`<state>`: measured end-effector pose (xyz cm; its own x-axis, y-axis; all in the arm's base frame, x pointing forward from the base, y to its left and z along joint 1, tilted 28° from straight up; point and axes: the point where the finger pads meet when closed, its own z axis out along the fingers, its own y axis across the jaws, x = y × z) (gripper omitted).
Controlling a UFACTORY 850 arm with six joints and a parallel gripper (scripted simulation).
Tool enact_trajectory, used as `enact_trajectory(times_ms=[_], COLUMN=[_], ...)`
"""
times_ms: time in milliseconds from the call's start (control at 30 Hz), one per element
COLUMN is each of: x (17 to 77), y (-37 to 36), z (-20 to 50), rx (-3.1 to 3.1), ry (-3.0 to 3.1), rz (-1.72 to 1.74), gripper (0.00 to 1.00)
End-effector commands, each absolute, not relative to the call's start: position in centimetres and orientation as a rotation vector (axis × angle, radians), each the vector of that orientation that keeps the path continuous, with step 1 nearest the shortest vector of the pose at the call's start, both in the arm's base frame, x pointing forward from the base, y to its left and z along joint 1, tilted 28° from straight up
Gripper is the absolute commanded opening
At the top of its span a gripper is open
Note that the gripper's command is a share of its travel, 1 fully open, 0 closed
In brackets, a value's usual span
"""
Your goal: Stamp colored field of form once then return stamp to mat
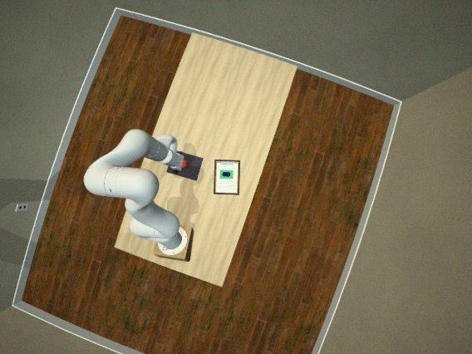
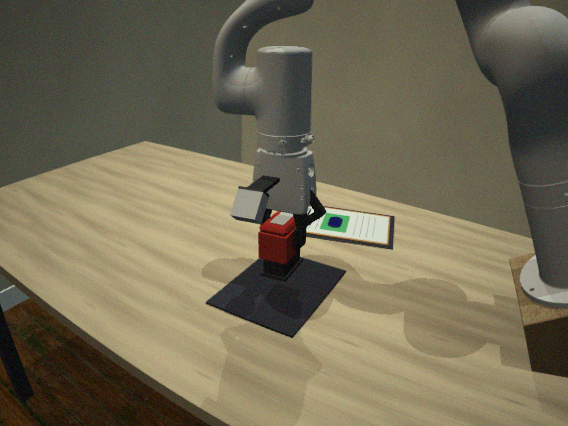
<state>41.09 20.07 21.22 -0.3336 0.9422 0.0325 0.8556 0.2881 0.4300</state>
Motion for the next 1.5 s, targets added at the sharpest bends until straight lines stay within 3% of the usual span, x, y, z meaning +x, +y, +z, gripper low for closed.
enact_trajectory(times_ms=[0, 1467], x=[41.3, 42.9], y=[20.1, 20.8], z=[21.0, 17.8], rx=[1.643, 1.643], ry=[2.306, 2.306], rz=[0.598, 0.599], gripper=[0.34, 0.34])
